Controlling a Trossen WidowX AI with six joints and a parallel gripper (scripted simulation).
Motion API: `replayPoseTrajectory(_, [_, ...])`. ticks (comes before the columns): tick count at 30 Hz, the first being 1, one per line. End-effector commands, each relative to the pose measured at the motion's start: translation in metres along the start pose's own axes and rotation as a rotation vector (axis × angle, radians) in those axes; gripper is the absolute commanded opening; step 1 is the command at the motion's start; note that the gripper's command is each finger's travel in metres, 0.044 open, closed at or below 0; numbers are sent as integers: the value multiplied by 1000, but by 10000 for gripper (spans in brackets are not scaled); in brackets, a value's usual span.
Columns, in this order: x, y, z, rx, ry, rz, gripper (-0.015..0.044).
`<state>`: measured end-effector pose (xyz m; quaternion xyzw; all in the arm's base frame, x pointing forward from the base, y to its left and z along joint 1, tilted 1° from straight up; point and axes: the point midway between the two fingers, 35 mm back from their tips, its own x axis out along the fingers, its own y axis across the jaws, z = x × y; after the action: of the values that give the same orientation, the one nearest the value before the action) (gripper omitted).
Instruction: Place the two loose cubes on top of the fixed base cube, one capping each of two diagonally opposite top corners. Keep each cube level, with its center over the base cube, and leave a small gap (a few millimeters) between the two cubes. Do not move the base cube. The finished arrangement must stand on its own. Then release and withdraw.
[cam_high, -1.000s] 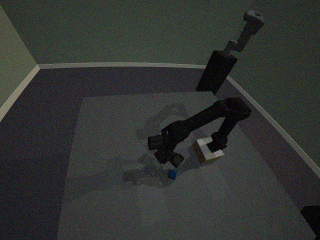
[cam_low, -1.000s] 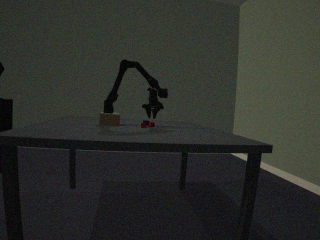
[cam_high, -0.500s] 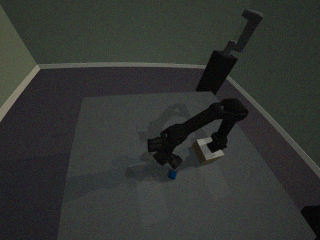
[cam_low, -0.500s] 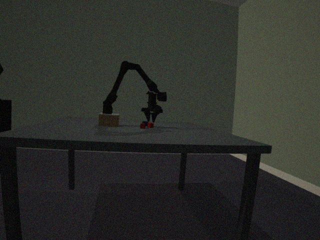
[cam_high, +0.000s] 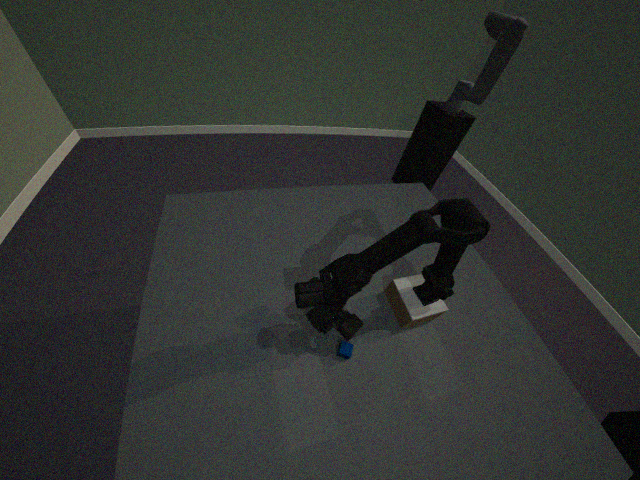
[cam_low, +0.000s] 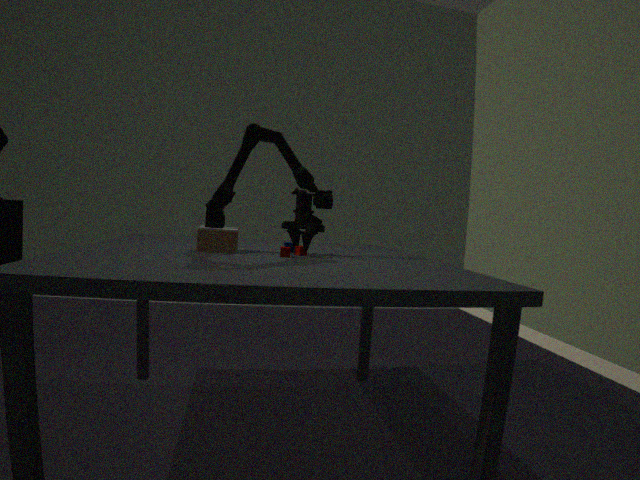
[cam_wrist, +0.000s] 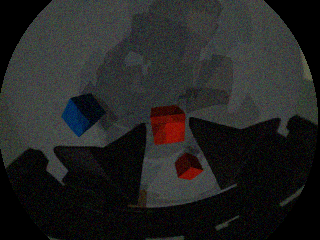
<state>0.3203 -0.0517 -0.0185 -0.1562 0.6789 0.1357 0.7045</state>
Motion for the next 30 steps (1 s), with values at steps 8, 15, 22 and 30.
replayPoseTrajectory(8, [1, 0, 1, -6, -8, 0, 105])
replayPoseTrajectory(15, [-8, -6, 9, -8, -53, -20, 105])
replayPoseTrajectory(22, [-20, -6, 10, -8, -47, -17, 105])
replayPoseTrajectory(30, [-33, -6, 10, -7, -40, -14, 105])
